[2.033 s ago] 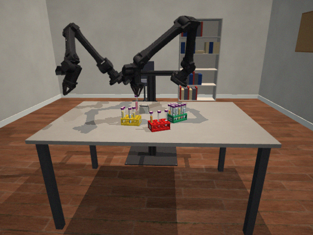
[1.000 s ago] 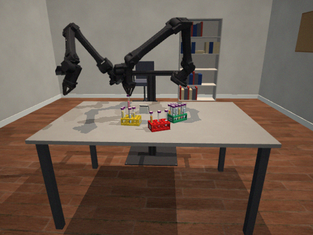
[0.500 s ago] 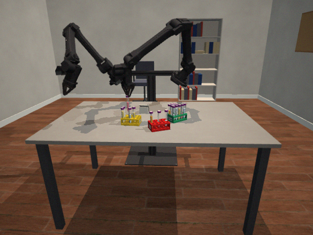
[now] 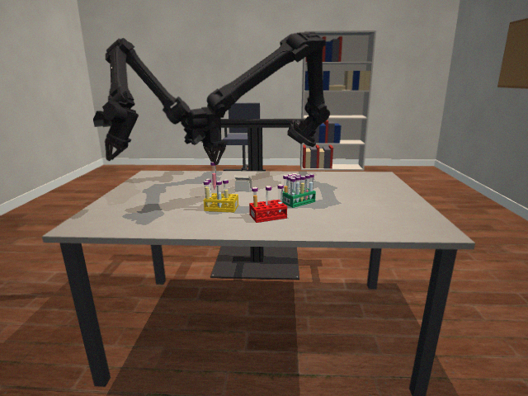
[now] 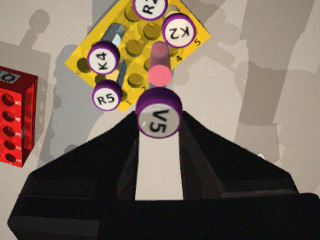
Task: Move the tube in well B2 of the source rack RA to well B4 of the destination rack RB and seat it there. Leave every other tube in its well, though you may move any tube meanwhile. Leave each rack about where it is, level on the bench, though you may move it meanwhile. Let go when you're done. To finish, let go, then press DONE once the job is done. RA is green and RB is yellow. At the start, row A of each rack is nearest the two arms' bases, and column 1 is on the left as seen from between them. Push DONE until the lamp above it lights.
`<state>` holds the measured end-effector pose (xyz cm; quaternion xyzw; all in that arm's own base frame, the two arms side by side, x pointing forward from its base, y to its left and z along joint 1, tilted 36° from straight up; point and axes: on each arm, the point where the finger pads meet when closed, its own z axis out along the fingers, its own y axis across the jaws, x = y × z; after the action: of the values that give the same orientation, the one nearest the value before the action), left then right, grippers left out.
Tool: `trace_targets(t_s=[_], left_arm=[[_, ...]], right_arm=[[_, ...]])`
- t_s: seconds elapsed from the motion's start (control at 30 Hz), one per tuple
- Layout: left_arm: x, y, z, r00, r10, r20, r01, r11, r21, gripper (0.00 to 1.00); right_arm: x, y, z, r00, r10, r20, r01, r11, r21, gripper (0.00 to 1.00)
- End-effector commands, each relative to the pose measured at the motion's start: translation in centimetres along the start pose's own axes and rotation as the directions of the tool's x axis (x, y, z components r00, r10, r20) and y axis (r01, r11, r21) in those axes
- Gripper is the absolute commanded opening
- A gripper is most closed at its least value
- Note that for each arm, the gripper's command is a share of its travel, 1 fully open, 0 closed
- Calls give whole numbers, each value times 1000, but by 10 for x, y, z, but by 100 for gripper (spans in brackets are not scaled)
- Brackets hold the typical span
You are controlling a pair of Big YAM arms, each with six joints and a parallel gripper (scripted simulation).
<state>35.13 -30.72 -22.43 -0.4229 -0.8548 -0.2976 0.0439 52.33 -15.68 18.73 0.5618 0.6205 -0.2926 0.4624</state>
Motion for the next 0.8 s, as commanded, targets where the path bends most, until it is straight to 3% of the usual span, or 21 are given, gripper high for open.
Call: trace_targets(t_s=[0.0, 0.77], left_arm=[[-13, 8, 9, 1000, 9, -16, -9, 1000, 4, 0], [-15, 13, 11, 1000, 13, -23, -13, 1000, 5, 0]], right_arm=[[-9, 9, -5, 1000, 24, 6, -24, 1000, -15, 30], [-9, 9, -5, 1000, 24, 6, -24, 1000, -15, 30]])
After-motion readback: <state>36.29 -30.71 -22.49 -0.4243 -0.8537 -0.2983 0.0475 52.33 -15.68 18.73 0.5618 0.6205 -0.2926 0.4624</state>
